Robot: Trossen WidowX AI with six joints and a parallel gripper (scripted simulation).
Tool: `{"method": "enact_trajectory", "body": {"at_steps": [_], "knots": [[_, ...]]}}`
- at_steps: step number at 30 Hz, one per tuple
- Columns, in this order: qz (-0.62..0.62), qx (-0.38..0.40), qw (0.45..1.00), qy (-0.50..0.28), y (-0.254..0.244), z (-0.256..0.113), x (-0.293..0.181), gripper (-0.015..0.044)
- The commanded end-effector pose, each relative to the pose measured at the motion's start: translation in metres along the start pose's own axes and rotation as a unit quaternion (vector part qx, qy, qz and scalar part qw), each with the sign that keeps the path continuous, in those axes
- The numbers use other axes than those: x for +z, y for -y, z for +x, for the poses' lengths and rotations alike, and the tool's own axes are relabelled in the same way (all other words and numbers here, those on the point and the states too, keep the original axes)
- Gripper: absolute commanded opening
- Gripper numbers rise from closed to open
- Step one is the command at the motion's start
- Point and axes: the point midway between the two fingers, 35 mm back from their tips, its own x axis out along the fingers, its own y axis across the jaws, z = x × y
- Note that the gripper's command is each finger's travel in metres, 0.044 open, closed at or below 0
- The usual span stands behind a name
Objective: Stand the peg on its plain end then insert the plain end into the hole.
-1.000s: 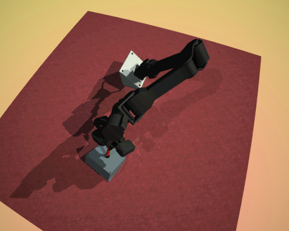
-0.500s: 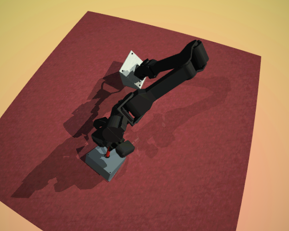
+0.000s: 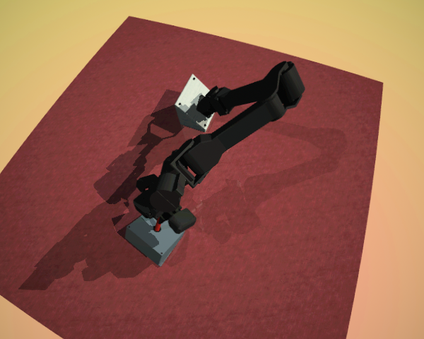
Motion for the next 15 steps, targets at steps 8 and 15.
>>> {"method": "enact_trajectory", "body": {"at_steps": [8,15], "knots": [[0.002,-0.002,1.0,0.001,0.0001,0.0084,-0.0001,0.0],[0.002,-0.002,1.0,0.001,0.0,0.0132,-0.0002,0.0]]}}
